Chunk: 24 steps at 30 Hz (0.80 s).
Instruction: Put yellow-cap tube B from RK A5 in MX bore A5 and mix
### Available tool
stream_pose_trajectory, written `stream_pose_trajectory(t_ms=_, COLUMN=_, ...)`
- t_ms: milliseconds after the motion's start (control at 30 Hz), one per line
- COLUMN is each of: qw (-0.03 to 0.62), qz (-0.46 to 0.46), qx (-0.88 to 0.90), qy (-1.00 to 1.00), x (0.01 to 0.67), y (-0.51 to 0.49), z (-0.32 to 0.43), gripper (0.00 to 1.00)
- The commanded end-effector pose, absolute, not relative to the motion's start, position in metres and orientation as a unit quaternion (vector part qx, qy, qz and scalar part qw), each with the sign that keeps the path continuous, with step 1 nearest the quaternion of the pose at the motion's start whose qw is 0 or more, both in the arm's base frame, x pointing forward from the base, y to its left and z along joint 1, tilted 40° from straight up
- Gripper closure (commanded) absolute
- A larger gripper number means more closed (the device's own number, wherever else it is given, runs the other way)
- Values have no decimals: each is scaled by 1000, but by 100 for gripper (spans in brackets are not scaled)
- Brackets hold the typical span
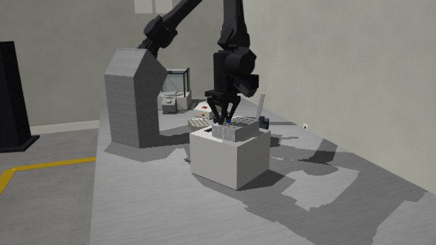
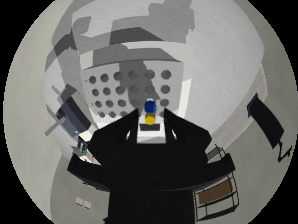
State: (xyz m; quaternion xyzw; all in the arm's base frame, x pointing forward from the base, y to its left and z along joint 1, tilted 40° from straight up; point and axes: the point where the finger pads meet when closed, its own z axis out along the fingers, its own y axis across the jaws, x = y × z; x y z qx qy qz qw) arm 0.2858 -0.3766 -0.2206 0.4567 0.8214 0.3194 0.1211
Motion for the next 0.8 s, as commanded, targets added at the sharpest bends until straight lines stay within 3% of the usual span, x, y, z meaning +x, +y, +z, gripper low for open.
stream_pose_trajectory(t_ms=0, qw=115, qz=325, qx=447, qy=826, x=286, y=-368, z=-218, gripper=64)
stream_pose_trajectory(t_ms=767, qw=130, qz=315, qx=455, qy=823, x=276, y=-387, z=-206, gripper=64)
